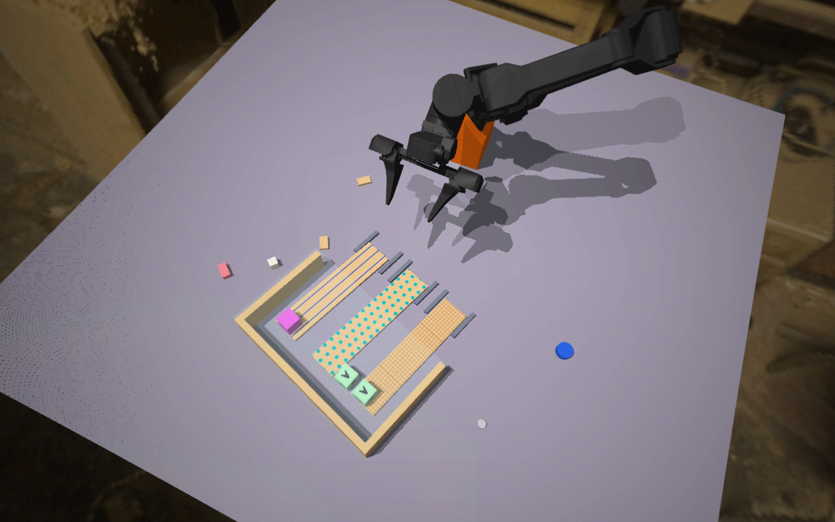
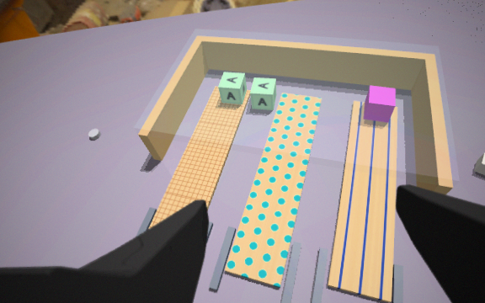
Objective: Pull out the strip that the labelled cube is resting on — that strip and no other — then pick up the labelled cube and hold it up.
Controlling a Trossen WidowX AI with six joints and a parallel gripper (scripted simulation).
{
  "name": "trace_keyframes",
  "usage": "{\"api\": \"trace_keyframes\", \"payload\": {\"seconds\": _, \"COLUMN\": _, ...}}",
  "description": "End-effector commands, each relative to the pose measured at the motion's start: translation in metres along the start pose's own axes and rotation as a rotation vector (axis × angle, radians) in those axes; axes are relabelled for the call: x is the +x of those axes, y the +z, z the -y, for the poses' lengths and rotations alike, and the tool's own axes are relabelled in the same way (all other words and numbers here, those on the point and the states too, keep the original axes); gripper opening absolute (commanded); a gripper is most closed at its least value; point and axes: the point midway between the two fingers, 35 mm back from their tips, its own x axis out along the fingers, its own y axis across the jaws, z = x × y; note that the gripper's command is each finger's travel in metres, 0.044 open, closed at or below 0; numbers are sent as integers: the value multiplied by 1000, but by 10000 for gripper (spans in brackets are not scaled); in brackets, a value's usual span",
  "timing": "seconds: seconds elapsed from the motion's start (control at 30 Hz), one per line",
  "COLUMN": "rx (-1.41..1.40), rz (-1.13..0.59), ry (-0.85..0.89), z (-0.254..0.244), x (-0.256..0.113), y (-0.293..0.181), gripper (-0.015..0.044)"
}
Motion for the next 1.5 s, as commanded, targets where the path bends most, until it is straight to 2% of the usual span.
{"api": "trace_keyframes", "payload": {"seconds": 0.0, "rx": 21, "rz": -107, "ry": 15, "z": -11, "x": 24, "y": 6, "gripper": 269}}
{"api": "trace_keyframes", "payload": {"seconds": 0.33, "rx": 149, "rz": -501, "ry": -8, "z": -59, "x": 95, "y": 3, "gripper": 6}}
{"api": "trace_keyframes", "payload": {"seconds": 0.37, "rx": 164, "rz": -541, "ry": -16, "z": -65, "x": 100, "y": 2, "gripper": 0}}
{"api": "trace_keyframes", "payload": {"seconds": 0.7, "rx": 272, "rz": -909, "ry": -136, "z": -126, "x": 134, "y": -30, "gripper": 0}}
{"api": "trace_keyframes", "payload": {"seconds": 1.47, "rx": 273, "rz": -915, "ry": -139, "z": -124, "x": 145, "y": -41, "gripper": 0}}
